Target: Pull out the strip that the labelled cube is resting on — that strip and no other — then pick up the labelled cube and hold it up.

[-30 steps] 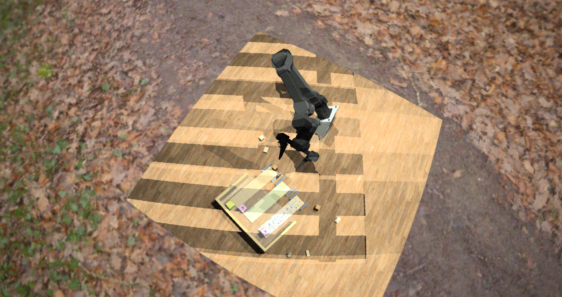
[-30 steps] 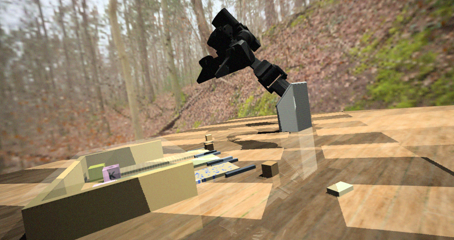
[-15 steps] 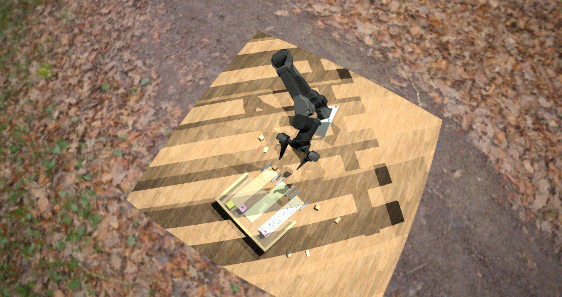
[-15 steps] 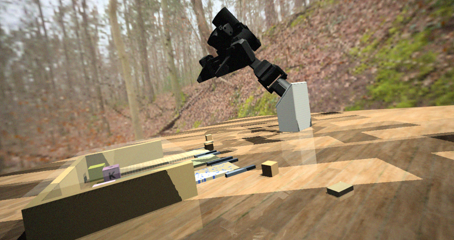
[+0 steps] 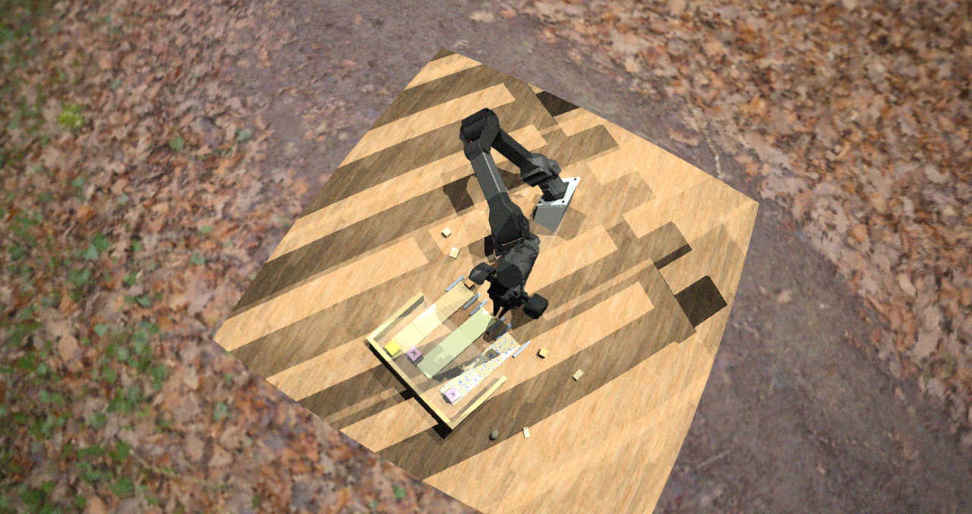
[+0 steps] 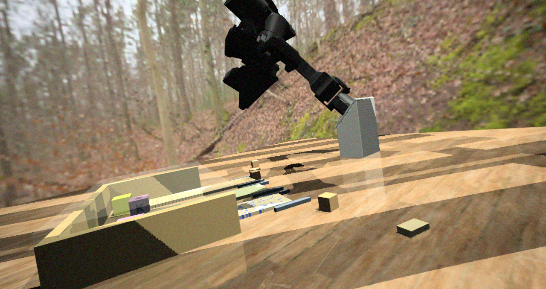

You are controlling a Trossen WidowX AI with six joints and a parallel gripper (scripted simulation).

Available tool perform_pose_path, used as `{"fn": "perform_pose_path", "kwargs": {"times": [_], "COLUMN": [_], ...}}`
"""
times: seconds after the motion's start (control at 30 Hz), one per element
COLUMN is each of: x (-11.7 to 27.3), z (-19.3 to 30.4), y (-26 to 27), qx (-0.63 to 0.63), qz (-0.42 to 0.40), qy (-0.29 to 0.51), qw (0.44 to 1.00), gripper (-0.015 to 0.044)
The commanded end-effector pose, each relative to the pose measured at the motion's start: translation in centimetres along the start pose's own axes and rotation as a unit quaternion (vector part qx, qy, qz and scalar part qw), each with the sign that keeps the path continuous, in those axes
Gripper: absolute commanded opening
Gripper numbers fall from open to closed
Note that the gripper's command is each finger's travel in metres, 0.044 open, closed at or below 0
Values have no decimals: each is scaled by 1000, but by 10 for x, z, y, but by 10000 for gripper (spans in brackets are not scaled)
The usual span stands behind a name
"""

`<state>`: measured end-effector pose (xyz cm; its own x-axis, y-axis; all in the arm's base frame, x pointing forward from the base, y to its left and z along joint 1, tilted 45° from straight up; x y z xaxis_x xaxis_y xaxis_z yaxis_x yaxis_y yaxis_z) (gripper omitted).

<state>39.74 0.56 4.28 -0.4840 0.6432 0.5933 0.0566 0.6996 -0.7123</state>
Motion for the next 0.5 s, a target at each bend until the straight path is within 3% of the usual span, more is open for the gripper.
{"fn": "perform_pose_path", "kwargs": {"times": [0.0, 0.47], "x": [-20, -86], "z": [-5, 14], "y": [11, 42], "qx": [-18, -94], "qz": [-10, 18], "qy": [55, 294], "qw": [998, 951], "gripper": [0, 0]}}
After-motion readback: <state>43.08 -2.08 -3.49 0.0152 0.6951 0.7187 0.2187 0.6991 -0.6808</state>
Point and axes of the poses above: the point midway between the two fingers, 35 mm back from their tips, its own x axis back along the fingers, its own y axis across the jaws, z = x × y, the point moved 1 cm from there along x, back along the fingers, and after that the axes turned 12 degrees about x, right-handed, at the moved point
